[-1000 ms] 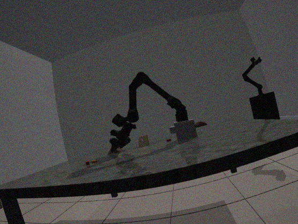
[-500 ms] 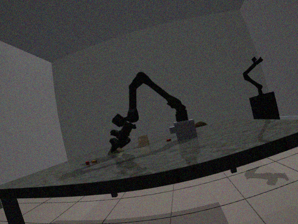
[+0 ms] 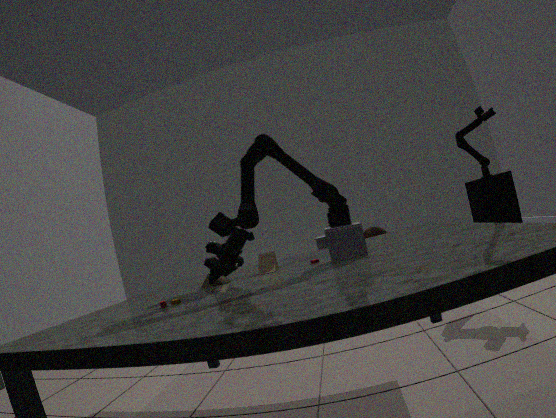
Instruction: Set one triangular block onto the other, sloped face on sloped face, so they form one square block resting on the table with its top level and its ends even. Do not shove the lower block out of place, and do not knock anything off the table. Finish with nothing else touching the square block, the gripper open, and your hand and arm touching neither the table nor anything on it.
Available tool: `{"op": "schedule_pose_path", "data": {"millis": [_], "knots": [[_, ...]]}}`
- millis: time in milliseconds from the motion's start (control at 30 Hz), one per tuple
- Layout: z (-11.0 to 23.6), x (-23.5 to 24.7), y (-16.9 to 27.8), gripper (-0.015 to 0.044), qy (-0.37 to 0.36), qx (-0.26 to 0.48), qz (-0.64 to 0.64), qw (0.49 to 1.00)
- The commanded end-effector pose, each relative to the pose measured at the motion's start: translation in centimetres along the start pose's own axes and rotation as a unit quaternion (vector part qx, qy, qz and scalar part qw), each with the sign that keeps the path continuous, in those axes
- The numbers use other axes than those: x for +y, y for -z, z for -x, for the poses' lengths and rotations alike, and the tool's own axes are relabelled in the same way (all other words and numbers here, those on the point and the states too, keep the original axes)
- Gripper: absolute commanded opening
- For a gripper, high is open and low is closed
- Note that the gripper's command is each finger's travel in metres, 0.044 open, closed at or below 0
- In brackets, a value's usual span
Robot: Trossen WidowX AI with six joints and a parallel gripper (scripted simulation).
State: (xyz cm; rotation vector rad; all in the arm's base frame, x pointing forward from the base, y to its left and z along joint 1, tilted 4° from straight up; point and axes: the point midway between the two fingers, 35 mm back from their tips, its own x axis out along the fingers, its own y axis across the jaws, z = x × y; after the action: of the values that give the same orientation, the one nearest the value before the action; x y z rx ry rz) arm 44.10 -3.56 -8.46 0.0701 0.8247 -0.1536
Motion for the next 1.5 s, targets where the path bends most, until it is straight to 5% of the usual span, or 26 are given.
{"op": "schedule_pose_path", "data": {"millis": [0,167,467,1033,1467], "knots": [[0.0,0.0,0.0,0.0262,0.0,0.0,0.0,1.0],[0.0,0.0,0.0,0.0229,0.0,0.0,0.0,1.0],[1.2,0.0,-1.6,0.0,0.0,0.0,0.0,1.0],[7.0,0.0,-7.1,0.0,0.0,-0.001,0.0,1.0],[7.1,0.0,-7.2,0.0,0.0,-0.001,0.0,1.0]]}}
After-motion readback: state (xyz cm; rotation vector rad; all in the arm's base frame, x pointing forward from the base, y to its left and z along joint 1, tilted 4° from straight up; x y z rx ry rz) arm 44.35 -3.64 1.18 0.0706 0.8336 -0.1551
